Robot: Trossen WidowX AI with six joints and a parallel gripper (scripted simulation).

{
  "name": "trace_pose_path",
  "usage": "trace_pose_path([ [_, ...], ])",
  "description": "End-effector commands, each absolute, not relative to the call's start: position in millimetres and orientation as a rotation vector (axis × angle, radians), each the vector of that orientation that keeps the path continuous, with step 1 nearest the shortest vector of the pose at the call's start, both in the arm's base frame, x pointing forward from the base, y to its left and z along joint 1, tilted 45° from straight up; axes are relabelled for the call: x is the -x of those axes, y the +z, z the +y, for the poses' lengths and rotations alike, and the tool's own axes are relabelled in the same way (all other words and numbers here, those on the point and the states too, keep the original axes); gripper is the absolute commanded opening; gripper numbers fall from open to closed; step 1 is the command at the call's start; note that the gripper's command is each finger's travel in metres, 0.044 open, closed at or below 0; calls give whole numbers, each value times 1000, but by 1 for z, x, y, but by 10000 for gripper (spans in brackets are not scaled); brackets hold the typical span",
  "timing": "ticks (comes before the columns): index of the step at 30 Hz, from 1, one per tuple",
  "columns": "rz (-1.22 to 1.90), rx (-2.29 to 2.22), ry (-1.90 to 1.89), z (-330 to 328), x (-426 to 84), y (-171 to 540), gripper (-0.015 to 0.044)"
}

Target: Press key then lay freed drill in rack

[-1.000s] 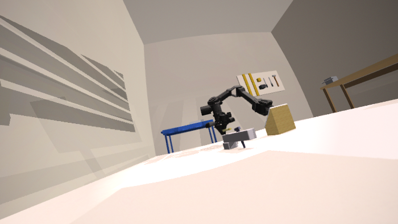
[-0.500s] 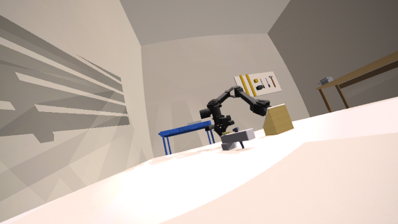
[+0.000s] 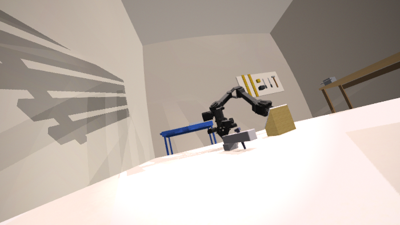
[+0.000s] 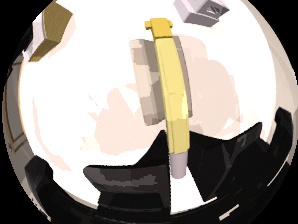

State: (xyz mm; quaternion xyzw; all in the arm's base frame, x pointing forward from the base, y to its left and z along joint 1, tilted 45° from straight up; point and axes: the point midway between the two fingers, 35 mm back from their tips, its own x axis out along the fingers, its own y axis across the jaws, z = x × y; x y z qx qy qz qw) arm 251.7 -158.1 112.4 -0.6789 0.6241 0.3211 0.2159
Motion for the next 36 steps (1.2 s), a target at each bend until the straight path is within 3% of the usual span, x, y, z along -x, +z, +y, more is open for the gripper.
trace_pose_path([
  [1, 1727, 1883, 904, -162, -251, 107, 0],
  [32, 1728, 1884, 904, -173, -250, 90, 0],
  [36, 1732, 1891, 881, -174, -252, 97, 105],
])
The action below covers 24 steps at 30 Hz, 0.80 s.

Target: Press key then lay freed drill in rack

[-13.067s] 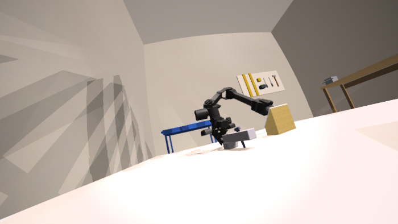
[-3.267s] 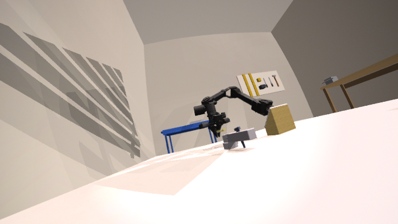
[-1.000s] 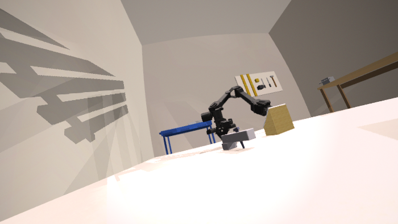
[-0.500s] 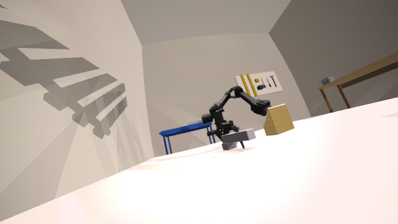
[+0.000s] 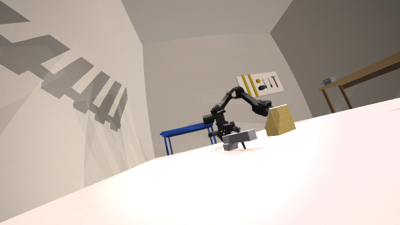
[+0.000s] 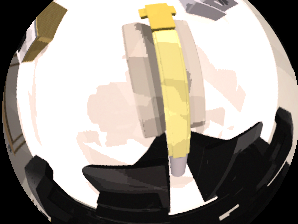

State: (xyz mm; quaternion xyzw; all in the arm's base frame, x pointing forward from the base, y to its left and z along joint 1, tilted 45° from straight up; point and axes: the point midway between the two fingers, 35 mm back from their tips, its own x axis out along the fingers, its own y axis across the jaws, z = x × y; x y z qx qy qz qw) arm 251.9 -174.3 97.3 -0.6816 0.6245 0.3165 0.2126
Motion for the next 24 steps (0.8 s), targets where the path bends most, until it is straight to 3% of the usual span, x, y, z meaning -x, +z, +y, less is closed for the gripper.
trace_pose_path([
  [1, 1732, 1891, 881, -174, -252, 97, 131],
  [13, 1732, 1891, 881, -174, -252, 97, 440],
  [24, 1726, 1882, 905, -141, -249, 125, 440],
])
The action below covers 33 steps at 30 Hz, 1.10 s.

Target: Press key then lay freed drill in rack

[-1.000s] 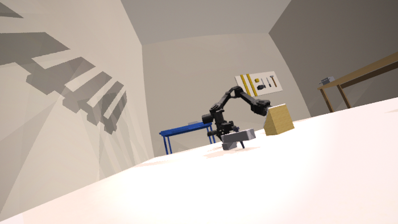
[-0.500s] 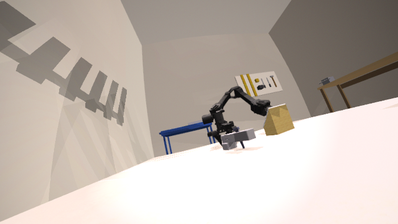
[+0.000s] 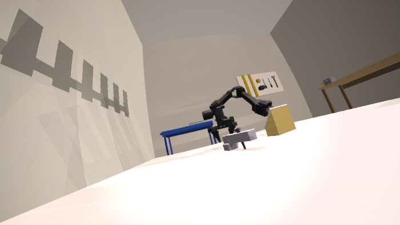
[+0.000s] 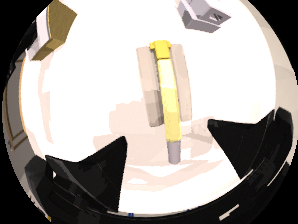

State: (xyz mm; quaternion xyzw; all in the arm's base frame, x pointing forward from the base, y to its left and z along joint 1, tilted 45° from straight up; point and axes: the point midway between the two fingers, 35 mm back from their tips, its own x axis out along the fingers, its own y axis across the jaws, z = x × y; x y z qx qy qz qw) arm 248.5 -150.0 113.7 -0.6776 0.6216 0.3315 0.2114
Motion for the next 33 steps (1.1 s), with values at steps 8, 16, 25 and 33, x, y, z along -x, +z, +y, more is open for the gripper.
trace_pose_path([
  [8, 1725, 1881, 907, -122, -250, 146, 440],
  [16, 1662, 1918, 858, -109, -262, 152, 440],
  [25, 1312, 1935, 578, -34, -309, 190, 440],
  [33, 821, 1701, 402, 84, -329, 251, 440],
])
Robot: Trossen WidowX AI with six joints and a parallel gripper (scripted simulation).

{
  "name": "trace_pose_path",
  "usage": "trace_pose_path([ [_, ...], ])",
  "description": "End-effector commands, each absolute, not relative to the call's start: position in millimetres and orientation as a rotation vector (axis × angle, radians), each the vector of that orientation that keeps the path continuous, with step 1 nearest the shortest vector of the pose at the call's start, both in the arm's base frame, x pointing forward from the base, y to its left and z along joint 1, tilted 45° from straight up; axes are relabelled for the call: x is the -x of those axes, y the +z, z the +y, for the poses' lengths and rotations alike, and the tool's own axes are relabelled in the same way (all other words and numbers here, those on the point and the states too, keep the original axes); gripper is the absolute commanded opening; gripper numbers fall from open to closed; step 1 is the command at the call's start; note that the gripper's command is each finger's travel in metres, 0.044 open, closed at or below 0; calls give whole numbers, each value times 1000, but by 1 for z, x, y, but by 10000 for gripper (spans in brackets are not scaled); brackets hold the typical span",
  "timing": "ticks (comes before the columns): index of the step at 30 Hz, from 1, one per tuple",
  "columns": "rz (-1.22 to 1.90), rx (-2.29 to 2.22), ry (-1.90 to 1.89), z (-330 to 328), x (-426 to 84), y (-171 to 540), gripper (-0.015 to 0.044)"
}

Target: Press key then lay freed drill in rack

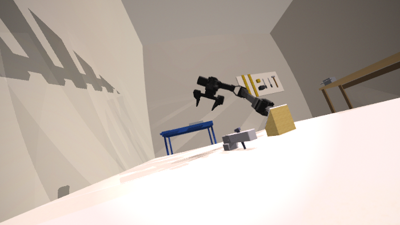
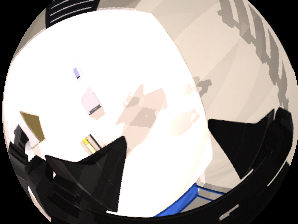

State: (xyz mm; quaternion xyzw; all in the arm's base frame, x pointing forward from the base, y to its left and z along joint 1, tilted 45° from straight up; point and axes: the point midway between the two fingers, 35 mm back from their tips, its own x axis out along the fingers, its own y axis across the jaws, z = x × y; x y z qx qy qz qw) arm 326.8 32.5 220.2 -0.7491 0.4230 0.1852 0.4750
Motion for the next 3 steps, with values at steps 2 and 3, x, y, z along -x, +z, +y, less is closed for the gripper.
trace_pose_path([
  [2, 715, 1616, 398, 113, -326, 267, 440],
  [3, 664, 1570, 401, 127, -323, 274, 440],
])
